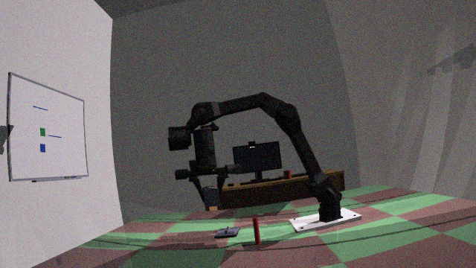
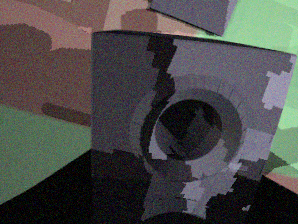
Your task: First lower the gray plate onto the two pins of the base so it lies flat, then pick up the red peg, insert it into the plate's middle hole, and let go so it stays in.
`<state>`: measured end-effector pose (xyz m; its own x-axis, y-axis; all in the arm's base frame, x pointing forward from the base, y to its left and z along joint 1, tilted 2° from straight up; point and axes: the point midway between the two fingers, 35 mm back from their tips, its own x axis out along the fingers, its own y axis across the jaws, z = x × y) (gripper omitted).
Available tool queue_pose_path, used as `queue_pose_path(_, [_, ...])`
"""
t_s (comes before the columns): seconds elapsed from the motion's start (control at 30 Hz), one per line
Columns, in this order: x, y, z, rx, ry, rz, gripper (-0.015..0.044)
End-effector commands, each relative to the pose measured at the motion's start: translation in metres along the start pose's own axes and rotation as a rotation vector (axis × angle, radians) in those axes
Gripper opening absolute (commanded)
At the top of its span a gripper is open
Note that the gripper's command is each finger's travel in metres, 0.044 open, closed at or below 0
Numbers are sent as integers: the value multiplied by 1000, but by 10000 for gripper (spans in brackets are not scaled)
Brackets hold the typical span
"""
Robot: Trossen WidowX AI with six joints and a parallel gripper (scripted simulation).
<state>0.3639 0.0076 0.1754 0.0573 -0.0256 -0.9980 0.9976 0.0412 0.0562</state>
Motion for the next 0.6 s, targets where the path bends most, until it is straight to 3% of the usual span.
queue_pose_path(0.0, [8,-3,12,20,-1,-6,0])
queue_pose_path(0.57, [35,-15,60,120,-5,-7,0])
